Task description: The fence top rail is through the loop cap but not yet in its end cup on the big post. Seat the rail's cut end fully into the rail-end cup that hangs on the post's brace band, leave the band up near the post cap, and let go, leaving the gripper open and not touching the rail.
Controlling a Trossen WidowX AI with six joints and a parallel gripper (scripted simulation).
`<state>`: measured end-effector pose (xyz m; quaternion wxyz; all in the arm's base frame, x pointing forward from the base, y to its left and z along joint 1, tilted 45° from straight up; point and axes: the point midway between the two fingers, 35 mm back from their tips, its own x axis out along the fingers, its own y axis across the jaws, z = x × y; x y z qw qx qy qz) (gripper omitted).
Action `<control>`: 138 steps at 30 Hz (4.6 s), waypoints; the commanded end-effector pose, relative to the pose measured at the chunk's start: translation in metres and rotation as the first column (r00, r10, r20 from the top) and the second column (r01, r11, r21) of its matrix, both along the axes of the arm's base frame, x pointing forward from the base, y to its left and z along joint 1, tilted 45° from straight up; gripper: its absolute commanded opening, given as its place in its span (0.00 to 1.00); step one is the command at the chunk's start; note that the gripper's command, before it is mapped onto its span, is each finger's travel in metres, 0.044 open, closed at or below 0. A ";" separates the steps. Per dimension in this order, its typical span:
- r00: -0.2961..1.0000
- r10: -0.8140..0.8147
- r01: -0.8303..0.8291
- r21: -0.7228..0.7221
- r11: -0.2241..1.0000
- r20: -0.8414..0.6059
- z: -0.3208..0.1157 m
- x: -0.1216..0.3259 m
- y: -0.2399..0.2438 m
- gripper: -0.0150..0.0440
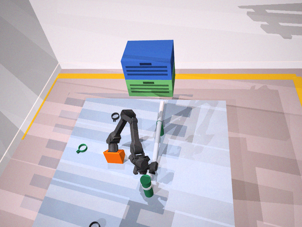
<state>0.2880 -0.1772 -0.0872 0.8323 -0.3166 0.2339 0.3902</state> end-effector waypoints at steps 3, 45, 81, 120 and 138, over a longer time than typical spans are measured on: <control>0.999 0.029 -0.029 0.000 1.000 0.027 0.000 -0.004 0.001 0.25; 1.000 0.012 -0.012 0.003 1.000 0.011 0.027 0.000 0.000 1.00; 0.385 -0.321 0.910 0.299 0.287 -0.865 0.202 -0.013 0.025 1.00; 0.869 0.374 -0.345 0.146 0.927 -0.325 0.171 0.018 0.115 1.00; 0.869 0.374 -0.345 0.147 0.927 -0.324 0.148 0.021 0.137 1.00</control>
